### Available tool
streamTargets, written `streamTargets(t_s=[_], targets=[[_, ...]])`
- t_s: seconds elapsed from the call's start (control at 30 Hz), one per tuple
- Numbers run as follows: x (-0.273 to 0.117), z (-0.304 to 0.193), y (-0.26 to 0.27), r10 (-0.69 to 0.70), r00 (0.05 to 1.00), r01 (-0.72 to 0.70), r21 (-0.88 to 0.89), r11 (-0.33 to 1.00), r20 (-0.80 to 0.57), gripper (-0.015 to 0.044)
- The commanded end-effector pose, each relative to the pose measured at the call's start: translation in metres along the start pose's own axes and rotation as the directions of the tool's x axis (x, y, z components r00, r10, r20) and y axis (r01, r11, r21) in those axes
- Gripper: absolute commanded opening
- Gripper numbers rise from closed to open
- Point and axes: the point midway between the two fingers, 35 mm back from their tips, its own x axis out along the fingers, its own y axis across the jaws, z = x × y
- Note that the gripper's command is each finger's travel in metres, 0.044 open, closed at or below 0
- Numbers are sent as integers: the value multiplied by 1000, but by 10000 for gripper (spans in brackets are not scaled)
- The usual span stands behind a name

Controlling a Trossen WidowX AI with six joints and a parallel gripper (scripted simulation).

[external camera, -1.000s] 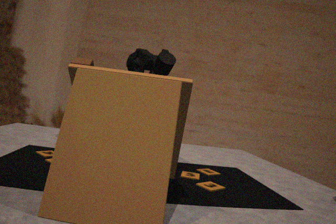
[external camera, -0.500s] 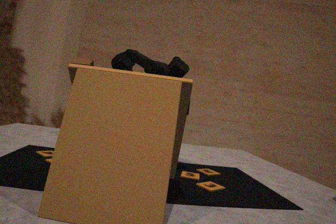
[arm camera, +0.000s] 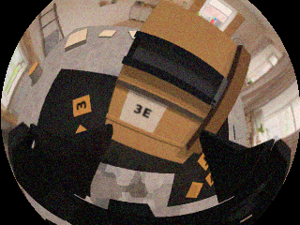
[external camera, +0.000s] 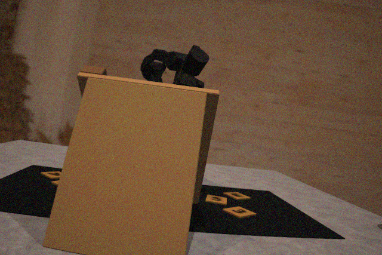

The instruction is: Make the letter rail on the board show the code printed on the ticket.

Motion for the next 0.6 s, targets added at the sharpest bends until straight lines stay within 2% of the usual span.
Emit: streamTargets(t_s=[0.0,0.2,0.57], targets=[[-18,31,-26,113,990,-135,-368,920,-82,440],[-40,59,-56,228,970,-229,-659,716,-89,440],[-68,89,-93,323,946,-165,-878,450,-12,440]])
